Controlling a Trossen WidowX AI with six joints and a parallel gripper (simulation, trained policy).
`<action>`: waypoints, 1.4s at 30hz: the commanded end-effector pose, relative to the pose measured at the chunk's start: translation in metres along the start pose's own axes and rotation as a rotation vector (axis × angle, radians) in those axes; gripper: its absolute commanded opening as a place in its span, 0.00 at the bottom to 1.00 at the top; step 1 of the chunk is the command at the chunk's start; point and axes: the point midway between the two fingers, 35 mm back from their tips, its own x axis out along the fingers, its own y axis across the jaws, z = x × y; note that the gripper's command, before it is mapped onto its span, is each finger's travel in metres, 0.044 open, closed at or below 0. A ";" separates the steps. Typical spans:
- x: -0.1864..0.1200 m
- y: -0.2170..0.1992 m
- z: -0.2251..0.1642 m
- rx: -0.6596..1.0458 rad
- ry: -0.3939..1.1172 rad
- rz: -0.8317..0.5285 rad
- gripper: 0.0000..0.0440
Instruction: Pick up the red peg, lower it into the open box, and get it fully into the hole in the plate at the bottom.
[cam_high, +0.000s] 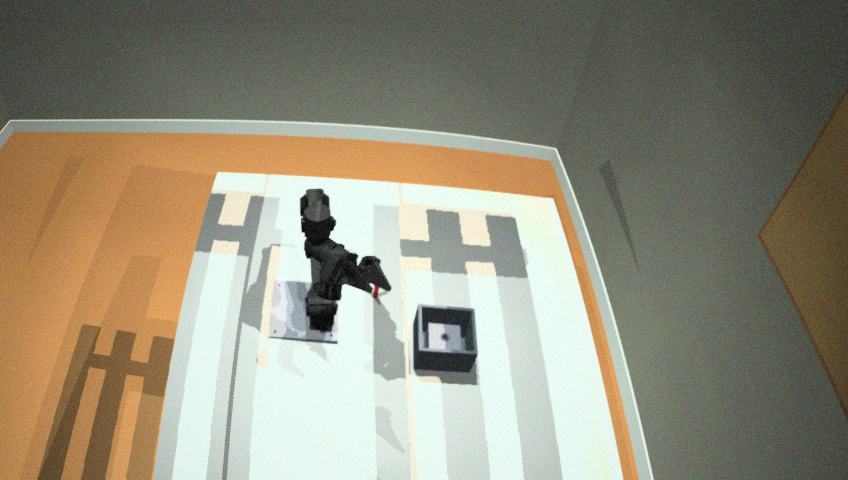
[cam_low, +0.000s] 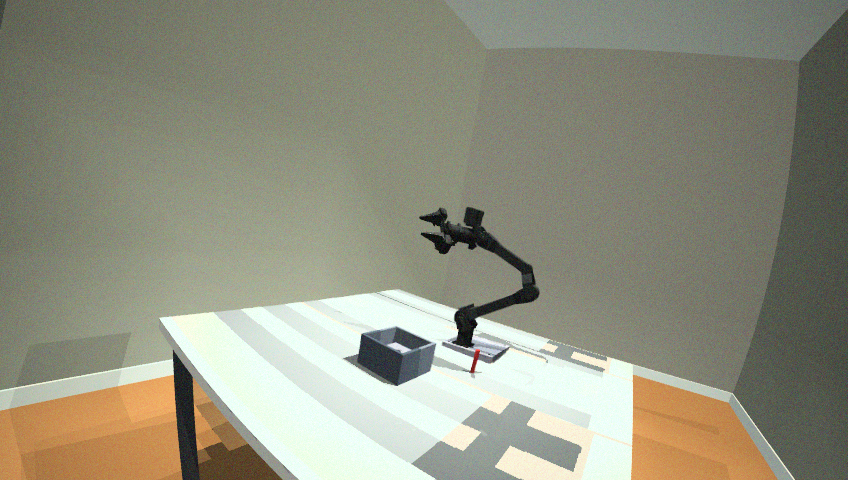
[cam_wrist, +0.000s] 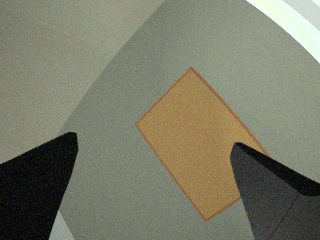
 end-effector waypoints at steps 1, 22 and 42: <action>0.000 -0.001 -0.002 -0.009 0.008 -0.003 0.97; 0.008 -0.128 0.011 -0.215 0.003 -0.574 1.00; -0.046 -0.248 0.037 -0.547 -0.033 -1.208 1.00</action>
